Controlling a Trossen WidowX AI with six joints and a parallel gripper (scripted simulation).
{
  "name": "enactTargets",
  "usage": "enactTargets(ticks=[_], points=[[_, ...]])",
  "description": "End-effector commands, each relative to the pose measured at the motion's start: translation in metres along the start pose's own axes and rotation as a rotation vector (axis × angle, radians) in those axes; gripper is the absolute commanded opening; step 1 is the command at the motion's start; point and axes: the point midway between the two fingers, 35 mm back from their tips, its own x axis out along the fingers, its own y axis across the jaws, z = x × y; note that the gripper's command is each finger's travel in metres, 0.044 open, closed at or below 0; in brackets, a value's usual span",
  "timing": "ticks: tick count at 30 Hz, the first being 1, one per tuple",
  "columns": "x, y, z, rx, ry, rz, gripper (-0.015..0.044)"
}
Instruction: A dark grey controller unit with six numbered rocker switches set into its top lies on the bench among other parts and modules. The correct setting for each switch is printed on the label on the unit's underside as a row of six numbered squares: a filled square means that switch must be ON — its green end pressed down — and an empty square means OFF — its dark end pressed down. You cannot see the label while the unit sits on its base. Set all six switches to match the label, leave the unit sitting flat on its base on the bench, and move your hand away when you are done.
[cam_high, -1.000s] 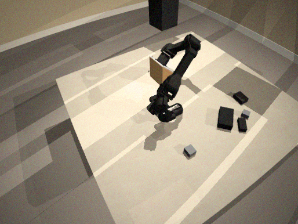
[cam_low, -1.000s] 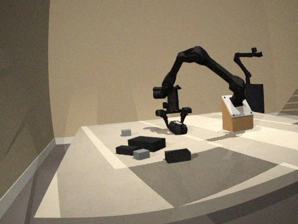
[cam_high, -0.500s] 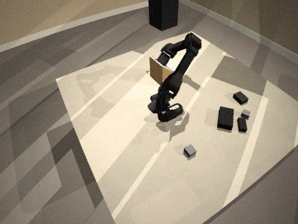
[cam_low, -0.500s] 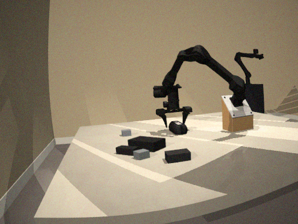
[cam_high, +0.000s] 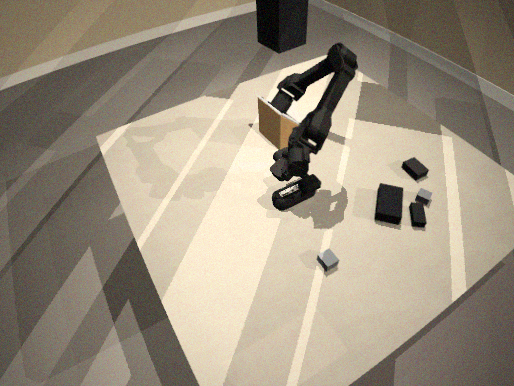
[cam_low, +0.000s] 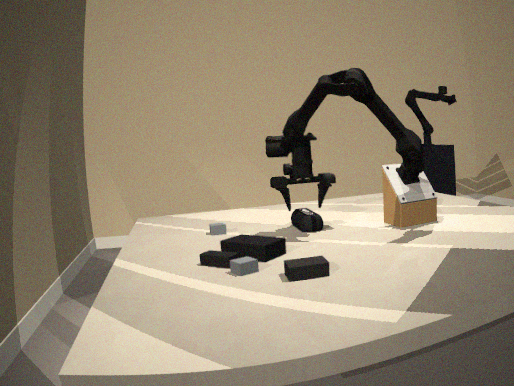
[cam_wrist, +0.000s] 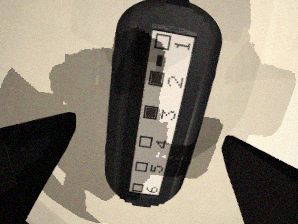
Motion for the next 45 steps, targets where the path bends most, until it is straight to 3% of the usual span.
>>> enactTargets(ticks=[1, 11, 15, 28, 36, 45], points=[[0.001, -0.002, -0.001, 0.007, 0.005, -0.004, 0.0440], [0.001, -0.002, -0.001, 0.007, 0.005, -0.004, 0.0440], [-0.001, -0.003, -0.001, -0.086, 0.003, 0.022, 0.0335], [-0.021, -0.014, 0.003, -0.918, -0.118, 0.229, 0.0000], [-0.032, -0.022, 0.002, -1.381, -0.268, 0.301, 0.0000], [-0.033, -0.023, 0.002, -1.391, -0.272, 0.302, 0.0000]])
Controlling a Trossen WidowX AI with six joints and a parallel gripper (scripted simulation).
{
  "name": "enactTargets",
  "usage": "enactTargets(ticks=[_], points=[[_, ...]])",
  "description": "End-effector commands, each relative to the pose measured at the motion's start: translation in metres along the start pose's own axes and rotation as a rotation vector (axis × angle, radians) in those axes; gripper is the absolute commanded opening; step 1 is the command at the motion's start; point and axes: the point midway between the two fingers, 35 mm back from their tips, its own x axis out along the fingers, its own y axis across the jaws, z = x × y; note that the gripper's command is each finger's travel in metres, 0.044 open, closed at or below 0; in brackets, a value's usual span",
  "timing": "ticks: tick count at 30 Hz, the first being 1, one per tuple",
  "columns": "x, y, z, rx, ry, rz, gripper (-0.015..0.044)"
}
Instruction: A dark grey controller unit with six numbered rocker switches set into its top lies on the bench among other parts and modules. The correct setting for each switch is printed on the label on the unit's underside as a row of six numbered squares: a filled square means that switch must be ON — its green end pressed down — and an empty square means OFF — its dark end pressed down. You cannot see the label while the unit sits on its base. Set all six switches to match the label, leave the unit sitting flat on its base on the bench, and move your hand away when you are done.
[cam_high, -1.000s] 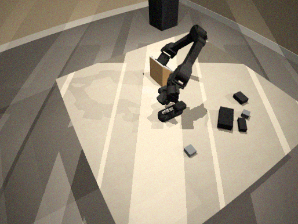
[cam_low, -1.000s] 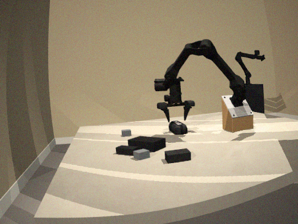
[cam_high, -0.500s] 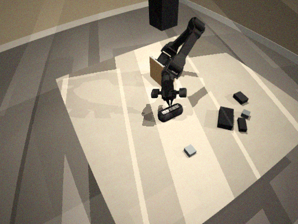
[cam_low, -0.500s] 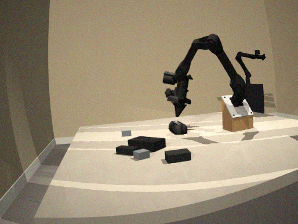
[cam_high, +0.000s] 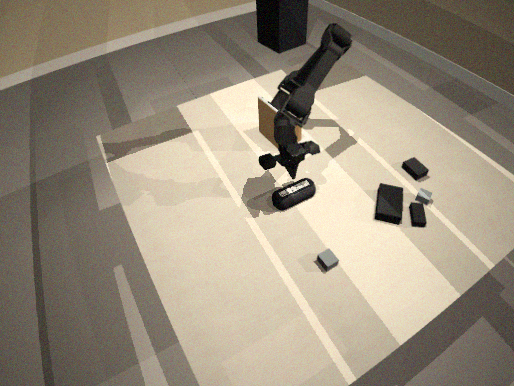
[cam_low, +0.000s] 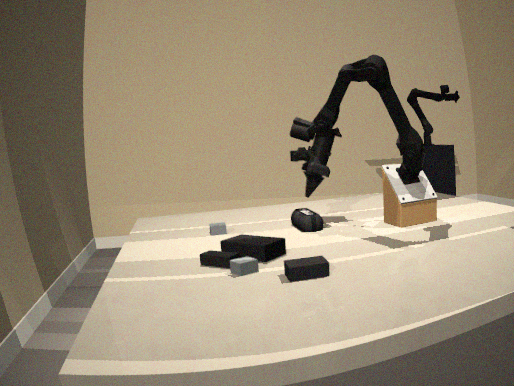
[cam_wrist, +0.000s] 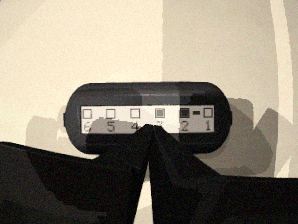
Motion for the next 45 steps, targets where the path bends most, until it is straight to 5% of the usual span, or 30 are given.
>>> enactTargets(ticks=[1, 10, 27, 32, 45], points=[[0.000, 0.001, -0.001, -0.009, -0.001, 0.003, 0.0000], [0.000, 0.001, -0.001, -0.009, -0.001, 0.003, 0.0000], [0.012, -0.039, 0.020, 1.065, 0.232, -0.195, 0.0440], [0.013, -0.048, 0.023, 1.371, 0.279, -0.303, 0.0440], [0.020, -0.049, 0.021, 1.382, 0.281, -0.307, 0.0440]])
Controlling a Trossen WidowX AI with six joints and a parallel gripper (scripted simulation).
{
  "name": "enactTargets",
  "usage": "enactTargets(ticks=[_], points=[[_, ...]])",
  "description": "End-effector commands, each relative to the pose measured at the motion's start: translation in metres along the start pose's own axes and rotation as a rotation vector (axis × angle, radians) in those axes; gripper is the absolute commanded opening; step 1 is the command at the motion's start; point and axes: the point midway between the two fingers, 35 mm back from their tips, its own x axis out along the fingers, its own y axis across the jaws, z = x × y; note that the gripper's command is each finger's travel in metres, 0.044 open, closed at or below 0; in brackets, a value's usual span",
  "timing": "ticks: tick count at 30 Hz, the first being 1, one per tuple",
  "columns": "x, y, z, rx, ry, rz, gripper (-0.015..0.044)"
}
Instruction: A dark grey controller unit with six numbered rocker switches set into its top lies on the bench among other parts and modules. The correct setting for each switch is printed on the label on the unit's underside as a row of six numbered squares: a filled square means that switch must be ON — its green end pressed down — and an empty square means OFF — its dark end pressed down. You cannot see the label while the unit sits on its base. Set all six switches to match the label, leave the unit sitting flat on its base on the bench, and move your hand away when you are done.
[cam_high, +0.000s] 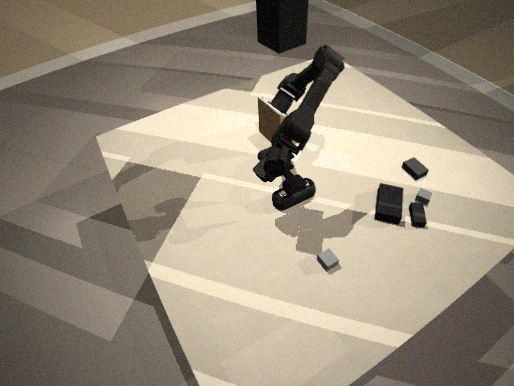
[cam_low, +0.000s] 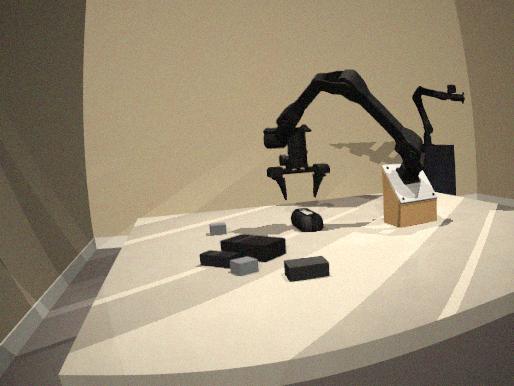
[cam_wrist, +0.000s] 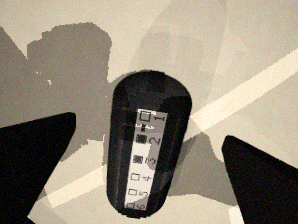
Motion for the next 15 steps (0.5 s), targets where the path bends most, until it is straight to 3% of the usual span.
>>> enactTargets(ticks=[1, 15], points=[[0.008, -0.001, 0.000, 0.006, 0.003, -0.007, 0.0440], [0.031, 0.000, 0.000, 0.006, 0.005, -0.004, 0.0440]])
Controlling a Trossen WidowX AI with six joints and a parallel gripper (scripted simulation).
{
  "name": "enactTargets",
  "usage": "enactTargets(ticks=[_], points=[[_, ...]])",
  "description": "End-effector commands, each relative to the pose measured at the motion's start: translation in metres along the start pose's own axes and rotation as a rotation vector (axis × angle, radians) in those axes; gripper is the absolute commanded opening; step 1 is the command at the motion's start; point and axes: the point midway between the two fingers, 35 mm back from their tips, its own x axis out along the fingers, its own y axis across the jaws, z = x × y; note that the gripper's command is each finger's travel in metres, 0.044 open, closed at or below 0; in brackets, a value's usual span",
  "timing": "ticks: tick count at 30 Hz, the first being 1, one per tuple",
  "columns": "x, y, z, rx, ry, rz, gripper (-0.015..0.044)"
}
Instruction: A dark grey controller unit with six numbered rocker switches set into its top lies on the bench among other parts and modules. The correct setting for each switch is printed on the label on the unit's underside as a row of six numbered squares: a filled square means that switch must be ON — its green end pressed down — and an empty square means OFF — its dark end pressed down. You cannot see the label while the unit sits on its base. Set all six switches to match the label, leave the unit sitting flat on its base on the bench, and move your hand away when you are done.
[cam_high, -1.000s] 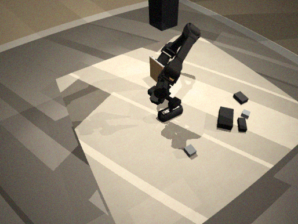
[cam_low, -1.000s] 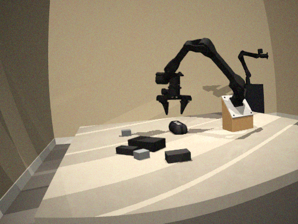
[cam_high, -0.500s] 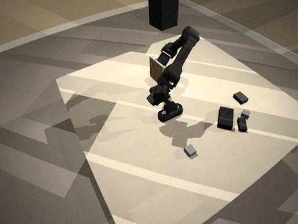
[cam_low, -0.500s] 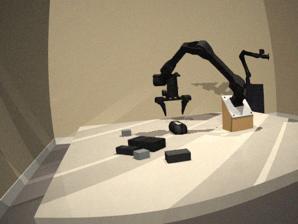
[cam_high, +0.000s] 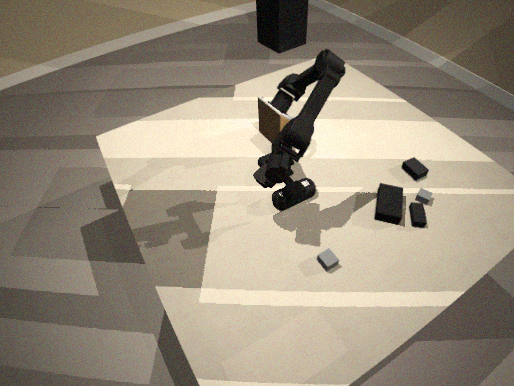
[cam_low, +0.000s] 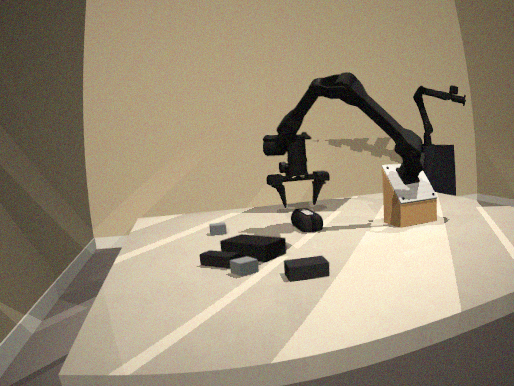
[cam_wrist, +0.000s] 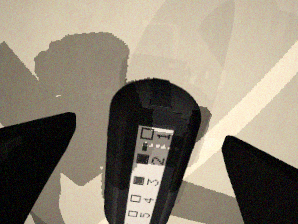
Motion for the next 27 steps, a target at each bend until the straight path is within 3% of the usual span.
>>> enactTargets(ticks=[1, 19, 22, 27], points=[[0.010, -0.002, -0.001, 0.007, 0.009, -0.007, 0.0440], [0.036, -0.003, -0.002, 0.007, 0.013, -0.005, 0.0440], [0.036, -0.003, -0.002, 0.007, 0.013, -0.005, 0.0361], [0.036, -0.003, -0.002, 0.007, 0.013, -0.005, 0.0328]])
